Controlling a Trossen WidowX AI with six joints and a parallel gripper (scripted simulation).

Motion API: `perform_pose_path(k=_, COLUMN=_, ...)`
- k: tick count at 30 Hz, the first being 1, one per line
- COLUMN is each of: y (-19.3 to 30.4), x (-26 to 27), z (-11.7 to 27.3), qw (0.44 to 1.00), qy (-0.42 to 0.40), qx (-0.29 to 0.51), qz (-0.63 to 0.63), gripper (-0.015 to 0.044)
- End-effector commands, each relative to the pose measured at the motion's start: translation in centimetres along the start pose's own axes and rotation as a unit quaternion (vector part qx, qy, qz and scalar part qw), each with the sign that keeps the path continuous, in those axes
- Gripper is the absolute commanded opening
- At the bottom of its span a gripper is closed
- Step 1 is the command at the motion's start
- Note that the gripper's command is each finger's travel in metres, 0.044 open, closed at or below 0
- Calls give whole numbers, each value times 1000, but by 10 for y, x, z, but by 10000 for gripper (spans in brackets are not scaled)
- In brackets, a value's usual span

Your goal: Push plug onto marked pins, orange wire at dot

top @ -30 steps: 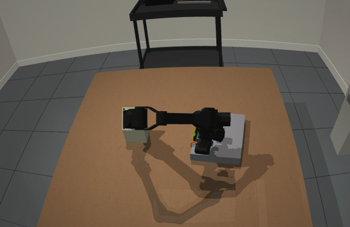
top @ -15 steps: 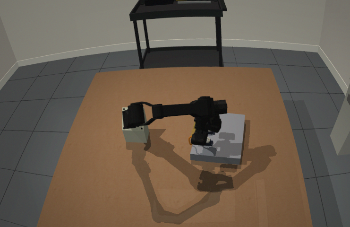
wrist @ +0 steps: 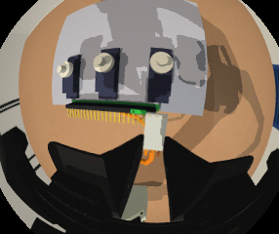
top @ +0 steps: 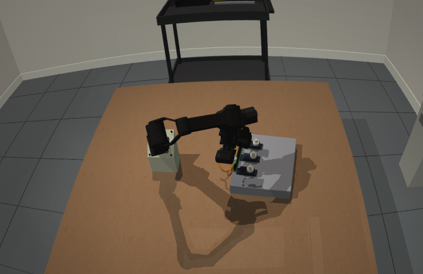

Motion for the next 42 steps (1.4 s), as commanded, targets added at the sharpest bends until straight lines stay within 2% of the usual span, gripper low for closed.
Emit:
perform_pose_path(k=1, y=16, x=4, z=1, qw=1000, qy=-3, qx=-1, qz=-2, gripper=0)
perform_pose_path(k=13, y=71, x=13, z=-6, qw=1000, qy=3, qx=-1, qz=0, gripper=0)
perform_pose_path(k=24, y=71, x=12, z=-45, qw=1000, qy=4, qx=-2, qz=0, gripper=0)
perform_pose_path(k=42, y=35, x=14, z=-44, qw=1000, qy=4, qx=-3, qz=-1, gripper=0)
Point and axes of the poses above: the point midway between the two fingers, 35 mm back from their tips, its own z axis back along the fingers, its own x axis across the jaws, y = z × x, the point moved 5 cm from there along z, back along the fingers, and after that the axes turned 8 degrees about -z, right-handed, at the moved point
